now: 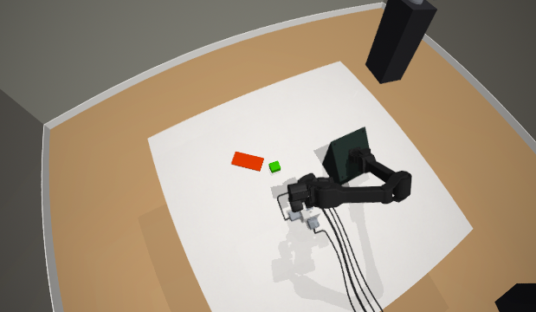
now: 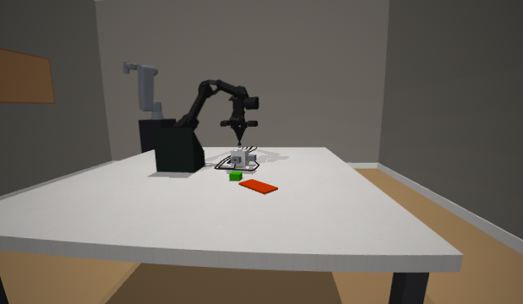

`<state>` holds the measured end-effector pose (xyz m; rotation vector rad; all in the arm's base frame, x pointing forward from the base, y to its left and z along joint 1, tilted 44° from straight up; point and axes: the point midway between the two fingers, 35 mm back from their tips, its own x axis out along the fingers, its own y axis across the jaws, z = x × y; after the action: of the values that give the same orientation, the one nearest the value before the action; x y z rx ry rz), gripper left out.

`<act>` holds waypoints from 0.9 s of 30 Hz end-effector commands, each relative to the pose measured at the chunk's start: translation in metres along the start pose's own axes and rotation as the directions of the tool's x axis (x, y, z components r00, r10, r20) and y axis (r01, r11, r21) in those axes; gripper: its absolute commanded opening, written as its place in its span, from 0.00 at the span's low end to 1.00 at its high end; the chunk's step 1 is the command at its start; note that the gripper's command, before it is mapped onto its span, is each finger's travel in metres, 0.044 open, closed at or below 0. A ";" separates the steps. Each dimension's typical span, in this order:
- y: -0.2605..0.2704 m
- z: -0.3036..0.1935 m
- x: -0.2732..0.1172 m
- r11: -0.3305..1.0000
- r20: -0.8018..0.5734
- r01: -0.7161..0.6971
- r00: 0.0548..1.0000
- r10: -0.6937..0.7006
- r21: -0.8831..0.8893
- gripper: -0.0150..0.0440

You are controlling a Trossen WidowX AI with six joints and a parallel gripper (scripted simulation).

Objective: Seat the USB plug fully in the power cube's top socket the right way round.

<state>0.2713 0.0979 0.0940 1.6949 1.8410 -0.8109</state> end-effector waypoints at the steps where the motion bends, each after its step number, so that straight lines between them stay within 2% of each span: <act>1: 0.000 -0.001 0.001 1.000 -0.007 -0.001 1.000 0.000 -0.008 0.25; 27: 0.000 -0.002 0.004 1.000 -0.015 0.000 1.000 0.000 -0.028 0.25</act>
<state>0.2712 0.1013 0.0930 1.6879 1.8484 -0.7827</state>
